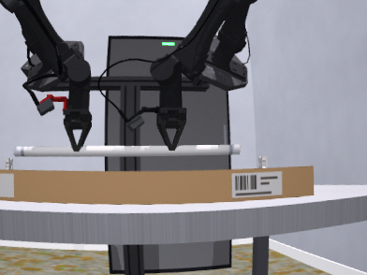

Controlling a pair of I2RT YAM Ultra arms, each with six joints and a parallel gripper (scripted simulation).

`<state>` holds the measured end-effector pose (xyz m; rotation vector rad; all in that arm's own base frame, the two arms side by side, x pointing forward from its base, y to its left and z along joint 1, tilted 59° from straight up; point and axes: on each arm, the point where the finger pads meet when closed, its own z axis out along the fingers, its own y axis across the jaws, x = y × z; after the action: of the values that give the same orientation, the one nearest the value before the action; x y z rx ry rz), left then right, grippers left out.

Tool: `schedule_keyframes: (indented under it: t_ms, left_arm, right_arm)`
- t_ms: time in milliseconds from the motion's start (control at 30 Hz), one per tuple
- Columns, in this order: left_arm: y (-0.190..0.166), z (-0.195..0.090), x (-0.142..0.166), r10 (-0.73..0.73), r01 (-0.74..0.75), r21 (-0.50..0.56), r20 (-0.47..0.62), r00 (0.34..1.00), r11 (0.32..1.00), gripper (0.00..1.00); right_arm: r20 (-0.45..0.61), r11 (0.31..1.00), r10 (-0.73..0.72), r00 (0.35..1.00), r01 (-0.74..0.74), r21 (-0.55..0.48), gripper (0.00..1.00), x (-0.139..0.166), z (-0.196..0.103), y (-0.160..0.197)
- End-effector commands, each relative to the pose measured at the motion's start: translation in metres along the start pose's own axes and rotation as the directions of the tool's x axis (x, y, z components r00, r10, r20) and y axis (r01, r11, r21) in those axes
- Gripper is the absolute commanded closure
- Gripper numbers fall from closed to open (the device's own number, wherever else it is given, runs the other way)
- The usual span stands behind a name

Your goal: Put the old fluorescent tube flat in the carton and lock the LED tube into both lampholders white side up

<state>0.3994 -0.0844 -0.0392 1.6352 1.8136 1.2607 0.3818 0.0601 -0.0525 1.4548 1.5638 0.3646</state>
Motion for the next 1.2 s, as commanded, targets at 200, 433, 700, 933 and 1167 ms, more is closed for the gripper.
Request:
schedule_keyframes:
  t_ms: [200,433,700,933,1167]
  left_arm:
    - [0.021,-0.004,-0.016,-0.006,0.007,-0.02,0.06,0.998,1.0,0.89]
    - [0.025,-0.002,-0.011,-0.002,0.002,-0.013,0.054,0.999,1.0,0.89]
    - [0.036,-0.003,-0.008,0.005,-0.004,-0.011,0.053,0.999,1.0,0.89]
    - [0.033,-0.003,-0.012,-0.01,0.011,-0.013,0.058,0.998,1.0,0.89]
    - [0.048,-0.005,-0.012,-0.003,0.004,-0.03,0.061,0.998,1.0,0.89]
  right_arm:
    - [-0.041,1.0,0.009,0.999,-0.01,-0.022,0.89,0.012,-0.006,0.019]
    - [-0.04,1.0,0.01,0.999,-0.011,-0.019,0.89,0.013,-0.006,0.023]
    - [-0.027,1.0,0.014,1.0,-0.015,-0.016,0.89,0.013,-0.006,0.032]
    - [-0.032,0.998,-0.037,0.999,0.038,0.039,0.89,0.013,-0.005,0.0]
    - [-0.038,1.0,0.019,0.999,-0.02,-0.019,0.89,0.017,-0.006,0.038]
